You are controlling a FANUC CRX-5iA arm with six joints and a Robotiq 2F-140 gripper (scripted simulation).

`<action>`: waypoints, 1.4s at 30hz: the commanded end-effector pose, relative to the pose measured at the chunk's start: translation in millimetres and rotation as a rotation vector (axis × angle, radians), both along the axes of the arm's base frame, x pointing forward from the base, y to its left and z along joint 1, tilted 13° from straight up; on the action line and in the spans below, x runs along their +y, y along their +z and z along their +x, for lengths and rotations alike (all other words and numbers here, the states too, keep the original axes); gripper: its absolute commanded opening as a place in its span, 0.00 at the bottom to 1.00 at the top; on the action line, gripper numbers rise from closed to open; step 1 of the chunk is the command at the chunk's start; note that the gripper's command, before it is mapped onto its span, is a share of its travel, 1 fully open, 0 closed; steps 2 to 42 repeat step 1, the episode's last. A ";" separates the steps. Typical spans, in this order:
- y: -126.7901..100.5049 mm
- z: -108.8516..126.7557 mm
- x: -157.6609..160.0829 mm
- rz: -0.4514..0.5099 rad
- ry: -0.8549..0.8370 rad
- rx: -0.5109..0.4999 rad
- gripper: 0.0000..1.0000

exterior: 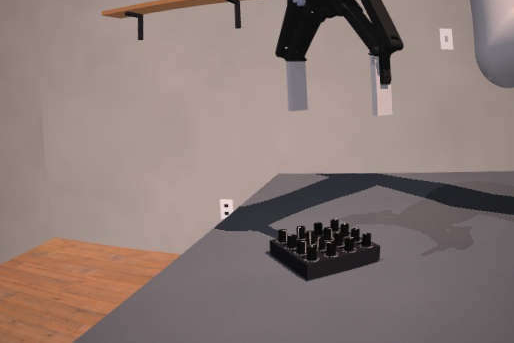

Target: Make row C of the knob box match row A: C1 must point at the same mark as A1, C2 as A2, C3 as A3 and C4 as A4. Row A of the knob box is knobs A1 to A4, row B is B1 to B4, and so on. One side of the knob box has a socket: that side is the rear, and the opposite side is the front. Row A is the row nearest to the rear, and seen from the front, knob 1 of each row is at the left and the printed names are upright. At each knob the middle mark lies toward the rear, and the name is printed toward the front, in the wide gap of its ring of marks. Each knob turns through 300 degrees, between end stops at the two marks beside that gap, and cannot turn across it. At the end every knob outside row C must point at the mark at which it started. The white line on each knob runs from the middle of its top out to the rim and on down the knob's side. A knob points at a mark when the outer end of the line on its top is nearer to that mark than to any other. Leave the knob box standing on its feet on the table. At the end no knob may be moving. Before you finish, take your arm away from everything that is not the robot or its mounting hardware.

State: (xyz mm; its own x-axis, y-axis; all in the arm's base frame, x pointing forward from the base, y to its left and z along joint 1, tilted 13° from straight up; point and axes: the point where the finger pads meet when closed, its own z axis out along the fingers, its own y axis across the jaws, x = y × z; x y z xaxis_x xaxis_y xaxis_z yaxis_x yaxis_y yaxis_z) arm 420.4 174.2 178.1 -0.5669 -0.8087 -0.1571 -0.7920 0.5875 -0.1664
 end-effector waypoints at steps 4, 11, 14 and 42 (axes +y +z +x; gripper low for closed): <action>0.2 0.1 0.1 0.000 0.000 0.000 1.00; 0.2 0.1 0.1 0.000 0.000 0.000 1.00; 0.2 0.1 0.1 0.000 0.000 0.000 1.00; 0.2 0.1 0.1 0.000 0.000 0.000 1.00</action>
